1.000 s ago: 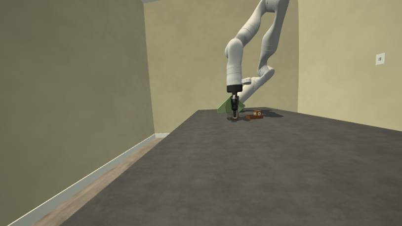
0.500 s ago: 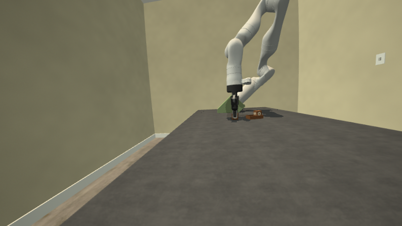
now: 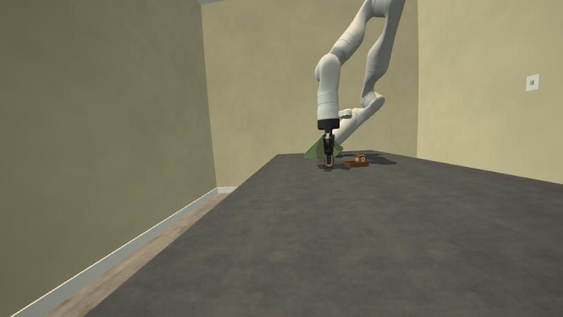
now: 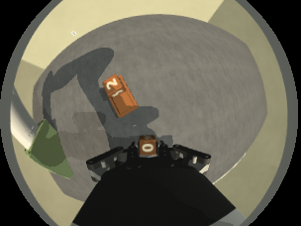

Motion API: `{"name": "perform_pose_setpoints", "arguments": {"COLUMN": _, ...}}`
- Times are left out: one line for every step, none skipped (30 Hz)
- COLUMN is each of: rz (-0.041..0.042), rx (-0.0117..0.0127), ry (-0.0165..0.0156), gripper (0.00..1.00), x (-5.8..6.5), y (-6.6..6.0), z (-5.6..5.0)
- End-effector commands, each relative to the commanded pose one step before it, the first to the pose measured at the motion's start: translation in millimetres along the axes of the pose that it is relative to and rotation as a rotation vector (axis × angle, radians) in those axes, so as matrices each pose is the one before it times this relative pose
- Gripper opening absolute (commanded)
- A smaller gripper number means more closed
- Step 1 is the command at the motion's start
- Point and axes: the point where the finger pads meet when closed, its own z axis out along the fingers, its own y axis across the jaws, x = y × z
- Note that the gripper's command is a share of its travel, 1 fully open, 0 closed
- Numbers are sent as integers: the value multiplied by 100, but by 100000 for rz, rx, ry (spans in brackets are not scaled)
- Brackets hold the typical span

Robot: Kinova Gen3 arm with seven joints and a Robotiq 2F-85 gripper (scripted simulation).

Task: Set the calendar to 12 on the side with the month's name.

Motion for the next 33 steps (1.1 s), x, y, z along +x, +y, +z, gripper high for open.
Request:
{"name": "perform_pose_setpoints", "arguments": {"rz": 5, "rx": -165, "ry": -80, "gripper": 26, "x": -32, "y": 47, "z": -73}}
{"name": "perform_pose_setpoints", "arguments": {"rz": 0, "rx": 0, "ry": 0, "gripper": 26, "x": 0, "y": 0, "z": 0}}
{"name": "perform_pose_setpoints", "arguments": {"rz": 0, "rx": 0, "ry": 0, "gripper": 26, "x": 0, "y": 0, "z": 0}}
{"name": "perform_pose_setpoints", "arguments": {"rz": 0, "rx": 0, "ry": 0, "gripper": 26, "x": 0, "y": 0, "z": 0}}
{"name": "perform_pose_setpoints", "arguments": {"rz": 0, "rx": 0, "ry": 0, "gripper": 26, "x": 0, "y": 0, "z": 0}}
{"name": "perform_pose_setpoints", "arguments": {"rz": 0, "rx": 0, "ry": 0, "gripper": 26, "x": 0, "y": 0, "z": 0}}
{"name": "perform_pose_setpoints", "arguments": {"rz": 0, "rx": 0, "ry": 0, "gripper": 26, "x": 0, "y": 0, "z": 2}}
{"name": "perform_pose_setpoints", "arguments": {"rz": 0, "rx": 0, "ry": 0, "gripper": 26, "x": 0, "y": 0, "z": 4}}
{"name": "perform_pose_setpoints", "arguments": {"rz": 0, "rx": 0, "ry": 0, "gripper": 26, "x": 0, "y": 0, "z": 7}}
{"name": "perform_pose_setpoints", "arguments": {"rz": 0, "rx": 0, "ry": 0, "gripper": 26, "x": 0, "y": 0, "z": 10}}
{"name": "perform_pose_setpoints", "arguments": {"rz": 0, "rx": 0, "ry": 0, "gripper": 26, "x": 0, "y": 0, "z": 14}}
{"name": "perform_pose_setpoints", "arguments": {"rz": 0, "rx": 0, "ry": 0, "gripper": 26, "x": 0, "y": 0, "z": 0}}
{"name": "perform_pose_setpoints", "arguments": {"rz": 0, "rx": 0, "ry": 0, "gripper": 26, "x": 0, "y": 0, "z": 0}}
{"name": "perform_pose_setpoints", "arguments": {"rz": 0, "rx": 0, "ry": 0, "gripper": 26, "x": 0, "y": 0, "z": 17}}
{"name": "perform_pose_setpoints", "arguments": {"rz": 0, "rx": 0, "ry": 0, "gripper": 26, "x": 0, "y": 0, "z": 20}}
{"name": "perform_pose_setpoints", "arguments": {"rz": 0, "rx": 0, "ry": 0, "gripper": 26, "x": 0, "y": 0, "z": 23}}
{"name": "perform_pose_setpoints", "arguments": {"rz": 0, "rx": 0, "ry": 0, "gripper": 26, "x": 0, "y": 0, "z": 25}}
{"name": "perform_pose_setpoints", "arguments": {"rz": 0, "rx": 0, "ry": 0, "gripper": 26, "x": 0, "y": 0, "z": 26}}
{"name": "perform_pose_setpoints", "arguments": {"rz": 0, "rx": 0, "ry": 0, "gripper": 26, "x": 0, "y": 0, "z": 27}}
{"name": "perform_pose_setpoints", "arguments": {"rz": 0, "rx": 0, "ry": 0, "gripper": 26, "x": 0, "y": 0, "z": 27}}
{"name": "perform_pose_setpoints", "arguments": {"rz": 0, "rx": 0, "ry": 0, "gripper": 26, "x": 0, "y": 0, "z": 26}}
{"name": "perform_pose_setpoints", "arguments": {"rz": 0, "rx": 0, "ry": 0, "gripper": 26, "x": 0, "y": 0, "z": 25}}
{"name": "perform_pose_setpoints", "arguments": {"rz": 0, "rx": 0, "ry": 0, "gripper": 26, "x": 0, "y": 0, "z": 23}}
{"name": "perform_pose_setpoints", "arguments": {"rz": 0, "rx": 0, "ry": 0, "gripper": 26, "x": 0, "y": 0, "z": 20}}
{"name": "perform_pose_setpoints", "arguments": {"rz": 0, "rx": 0, "ry": 0, "gripper": 26, "x": 0, "y": 0, "z": 17}}
{"name": "perform_pose_setpoints", "arguments": {"rz": 0, "rx": 0, "ry": 0, "gripper": 26, "x": 0, "y": 0, "z": 14}}
{"name": "perform_pose_setpoints", "arguments": {"rz": 0, "rx": 0, "ry": 0, "gripper": 26, "x": 0, "y": 0, "z": 10}}
{"name": "perform_pose_setpoints", "arguments": {"rz": 0, "rx": 0, "ry": 0, "gripper": 26, "x": 0, "y": 0, "z": 7}}
{"name": "perform_pose_setpoints", "arguments": {"rz": 0, "rx": 0, "ry": 0, "gripper": 26, "x": 0, "y": 0, "z": 0}}
{"name": "perform_pose_setpoints", "arguments": {"rz": 0, "rx": 0, "ry": 0, "gripper": 26, "x": 0, "y": 0, "z": 0}}
{"name": "perform_pose_setpoints", "arguments": {"rz": 0, "rx": 0, "ry": 0, "gripper": 26, "x": 0, "y": 0, "z": 4}}
{"name": "perform_pose_setpoints", "arguments": {"rz": 0, "rx": 0, "ry": 0, "gripper": 26, "x": 0, "y": 0, "z": 2}}
{"name": "perform_pose_setpoints", "arguments": {"rz": 0, "rx": 0, "ry": 0, "gripper": 26, "x": 0, "y": 0, "z": 0}}
